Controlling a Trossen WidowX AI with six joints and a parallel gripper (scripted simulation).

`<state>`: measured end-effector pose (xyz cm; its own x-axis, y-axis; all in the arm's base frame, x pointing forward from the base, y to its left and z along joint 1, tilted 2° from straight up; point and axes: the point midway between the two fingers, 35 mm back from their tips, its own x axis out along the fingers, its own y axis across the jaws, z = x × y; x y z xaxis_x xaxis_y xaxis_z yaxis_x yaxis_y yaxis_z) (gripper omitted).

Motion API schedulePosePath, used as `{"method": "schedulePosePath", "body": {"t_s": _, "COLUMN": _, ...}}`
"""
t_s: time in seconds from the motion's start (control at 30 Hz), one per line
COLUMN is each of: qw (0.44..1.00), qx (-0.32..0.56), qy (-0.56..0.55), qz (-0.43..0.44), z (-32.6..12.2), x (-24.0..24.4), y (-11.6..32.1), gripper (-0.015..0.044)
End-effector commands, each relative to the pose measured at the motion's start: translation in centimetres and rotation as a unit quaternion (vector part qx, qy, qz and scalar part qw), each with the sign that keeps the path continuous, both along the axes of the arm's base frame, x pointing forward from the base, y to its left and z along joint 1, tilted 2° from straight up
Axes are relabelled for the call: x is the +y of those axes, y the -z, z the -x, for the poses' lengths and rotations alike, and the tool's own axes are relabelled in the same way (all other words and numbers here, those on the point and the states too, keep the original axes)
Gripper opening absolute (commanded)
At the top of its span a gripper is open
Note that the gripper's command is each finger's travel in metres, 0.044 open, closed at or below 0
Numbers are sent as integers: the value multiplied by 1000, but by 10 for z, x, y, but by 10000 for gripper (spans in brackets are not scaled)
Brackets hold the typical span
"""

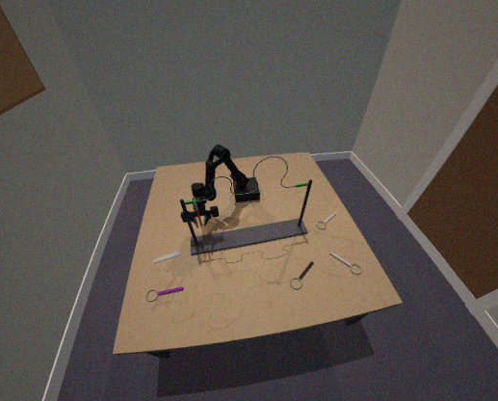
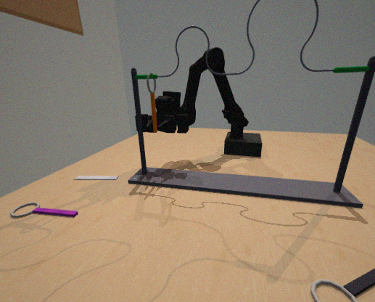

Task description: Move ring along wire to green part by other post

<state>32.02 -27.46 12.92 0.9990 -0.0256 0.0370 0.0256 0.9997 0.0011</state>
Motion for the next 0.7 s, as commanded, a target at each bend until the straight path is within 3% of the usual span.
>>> {"method": "schedulePosePath", "body": {"t_s": 0.0, "qw": 1000, "qx": -2, "qy": 2, "qz": 5, "z": -8, "x": -2, "y": -2, "gripper": 160}}
{"method": "schedulePosePath", "body": {"t_s": 0.67, "qw": 1000, "qx": -2, "qy": 2, "qz": 5, "z": -18, "x": -1, "y": -3, "gripper": 160}}
